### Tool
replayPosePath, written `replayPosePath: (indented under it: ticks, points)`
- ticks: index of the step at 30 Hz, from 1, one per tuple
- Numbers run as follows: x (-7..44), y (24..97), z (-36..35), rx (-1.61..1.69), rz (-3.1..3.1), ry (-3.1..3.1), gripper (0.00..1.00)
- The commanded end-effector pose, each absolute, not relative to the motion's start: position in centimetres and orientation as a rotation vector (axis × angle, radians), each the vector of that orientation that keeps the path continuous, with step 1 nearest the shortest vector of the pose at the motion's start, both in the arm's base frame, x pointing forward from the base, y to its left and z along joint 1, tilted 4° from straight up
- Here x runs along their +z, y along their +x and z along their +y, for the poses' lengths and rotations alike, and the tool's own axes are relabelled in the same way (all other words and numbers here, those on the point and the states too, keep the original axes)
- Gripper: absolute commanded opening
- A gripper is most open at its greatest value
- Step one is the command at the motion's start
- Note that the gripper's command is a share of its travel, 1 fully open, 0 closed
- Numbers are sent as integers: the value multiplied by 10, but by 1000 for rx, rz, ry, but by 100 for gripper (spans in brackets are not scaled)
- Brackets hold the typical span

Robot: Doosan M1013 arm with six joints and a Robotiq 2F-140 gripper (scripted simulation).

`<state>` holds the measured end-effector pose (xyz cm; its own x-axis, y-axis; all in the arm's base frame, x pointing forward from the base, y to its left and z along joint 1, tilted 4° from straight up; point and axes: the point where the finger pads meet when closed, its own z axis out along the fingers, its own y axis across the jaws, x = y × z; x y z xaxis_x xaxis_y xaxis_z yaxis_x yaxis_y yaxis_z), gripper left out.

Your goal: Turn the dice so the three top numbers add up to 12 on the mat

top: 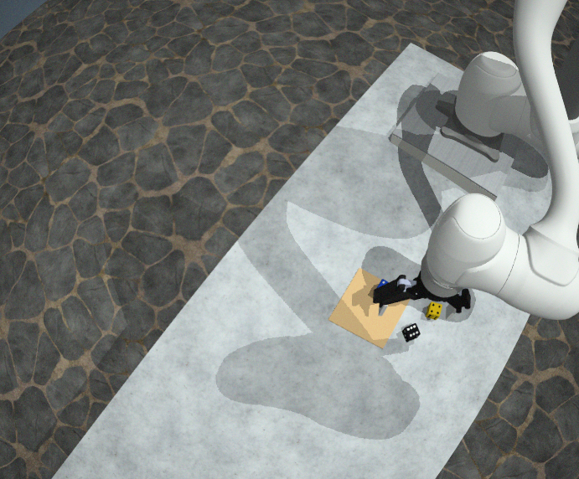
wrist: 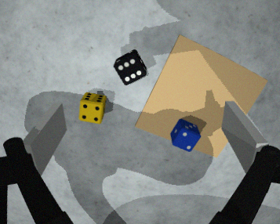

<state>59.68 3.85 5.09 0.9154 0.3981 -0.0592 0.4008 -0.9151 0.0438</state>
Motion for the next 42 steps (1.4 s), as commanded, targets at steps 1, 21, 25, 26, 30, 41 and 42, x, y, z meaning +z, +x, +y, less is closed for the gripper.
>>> replayPosePath:
  ticks: [1, 21, 25, 26, 30, 41, 42]
  points:
    - [50, 600, 46, -82, 894, 2968, 100]
    - [48, 606, 60, -91, 1331, 2808, 28]
    - [48, 606, 60, -91, 1331, 2808, 28]
    - [48, 606, 60, -91, 1331, 2808, 28]
    - [48, 606, 60, -91, 1331, 2808, 28]
    - [48, 606, 60, -91, 1331, 2808, 28]
    - [48, 606, 60, -91, 1331, 2808, 28]
